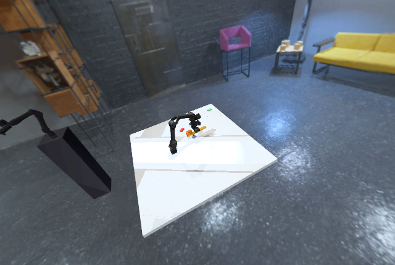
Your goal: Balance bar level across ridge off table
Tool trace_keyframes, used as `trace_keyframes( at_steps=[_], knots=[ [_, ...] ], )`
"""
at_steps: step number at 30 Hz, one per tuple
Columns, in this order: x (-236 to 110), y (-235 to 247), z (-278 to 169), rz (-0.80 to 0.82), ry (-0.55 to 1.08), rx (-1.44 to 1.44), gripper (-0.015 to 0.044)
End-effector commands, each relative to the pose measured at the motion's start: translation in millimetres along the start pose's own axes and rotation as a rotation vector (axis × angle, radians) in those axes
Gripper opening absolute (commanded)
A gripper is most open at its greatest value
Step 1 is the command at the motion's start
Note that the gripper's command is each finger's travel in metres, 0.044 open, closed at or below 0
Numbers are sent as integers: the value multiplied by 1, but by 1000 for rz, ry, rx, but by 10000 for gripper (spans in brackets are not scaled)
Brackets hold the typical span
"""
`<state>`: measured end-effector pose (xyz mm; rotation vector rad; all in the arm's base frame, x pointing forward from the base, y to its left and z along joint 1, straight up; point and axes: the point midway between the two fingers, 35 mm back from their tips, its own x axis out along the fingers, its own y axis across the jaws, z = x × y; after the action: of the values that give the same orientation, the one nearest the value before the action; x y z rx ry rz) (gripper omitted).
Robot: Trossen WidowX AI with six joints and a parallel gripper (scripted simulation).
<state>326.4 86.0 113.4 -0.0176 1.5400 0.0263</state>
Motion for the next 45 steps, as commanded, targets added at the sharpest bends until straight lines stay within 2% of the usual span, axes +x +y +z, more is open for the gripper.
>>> trace_keyframes(
  at_steps=[1,45],
  knots=[
    [2,0,0,2,2,3,0],
    [6,0,0,2,2,3,0]
  ],
)
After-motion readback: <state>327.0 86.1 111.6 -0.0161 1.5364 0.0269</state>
